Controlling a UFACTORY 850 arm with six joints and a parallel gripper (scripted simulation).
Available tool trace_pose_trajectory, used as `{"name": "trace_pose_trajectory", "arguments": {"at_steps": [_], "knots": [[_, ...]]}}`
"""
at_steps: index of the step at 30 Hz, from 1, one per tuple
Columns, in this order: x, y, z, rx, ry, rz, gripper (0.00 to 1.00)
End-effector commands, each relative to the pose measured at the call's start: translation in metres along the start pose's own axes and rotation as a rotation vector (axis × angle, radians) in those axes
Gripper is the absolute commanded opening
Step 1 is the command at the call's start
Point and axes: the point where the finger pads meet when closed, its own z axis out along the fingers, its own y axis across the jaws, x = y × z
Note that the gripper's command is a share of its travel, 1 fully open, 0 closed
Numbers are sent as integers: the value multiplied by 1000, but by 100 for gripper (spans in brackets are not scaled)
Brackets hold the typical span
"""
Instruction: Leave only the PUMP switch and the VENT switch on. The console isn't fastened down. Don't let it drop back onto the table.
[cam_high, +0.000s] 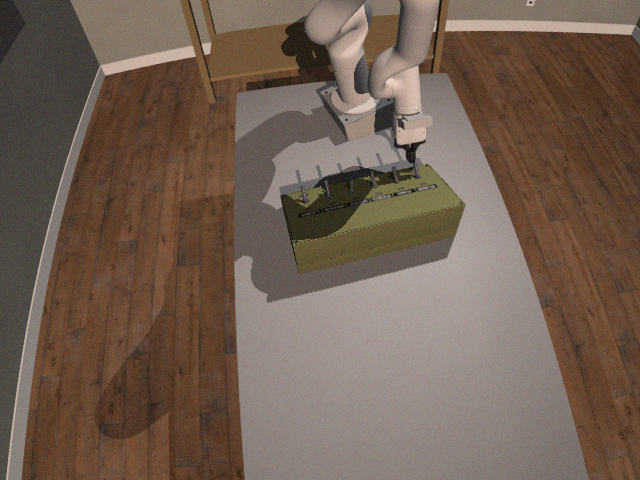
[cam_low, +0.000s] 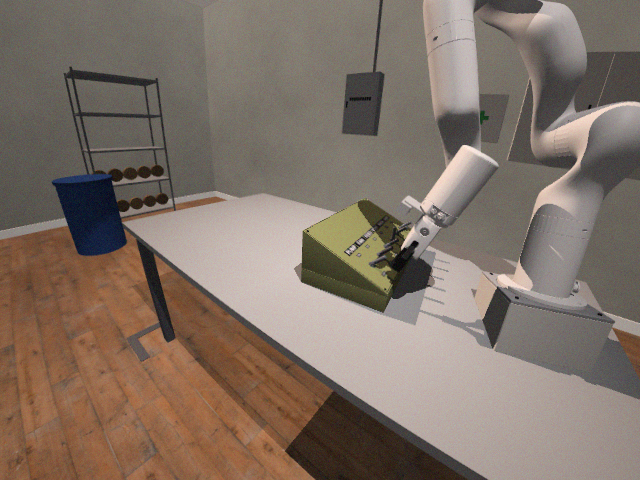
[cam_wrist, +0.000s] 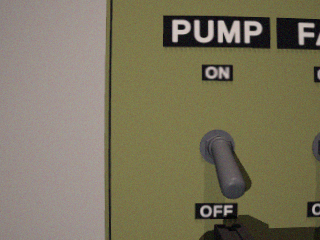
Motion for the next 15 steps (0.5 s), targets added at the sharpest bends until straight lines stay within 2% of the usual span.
{"name": "trace_pose_trajectory", "arguments": {"at_steps": [1,15], "knots": [[1,0,0,0,1,0,0],[2,0,0,0,1,0,0]]}}
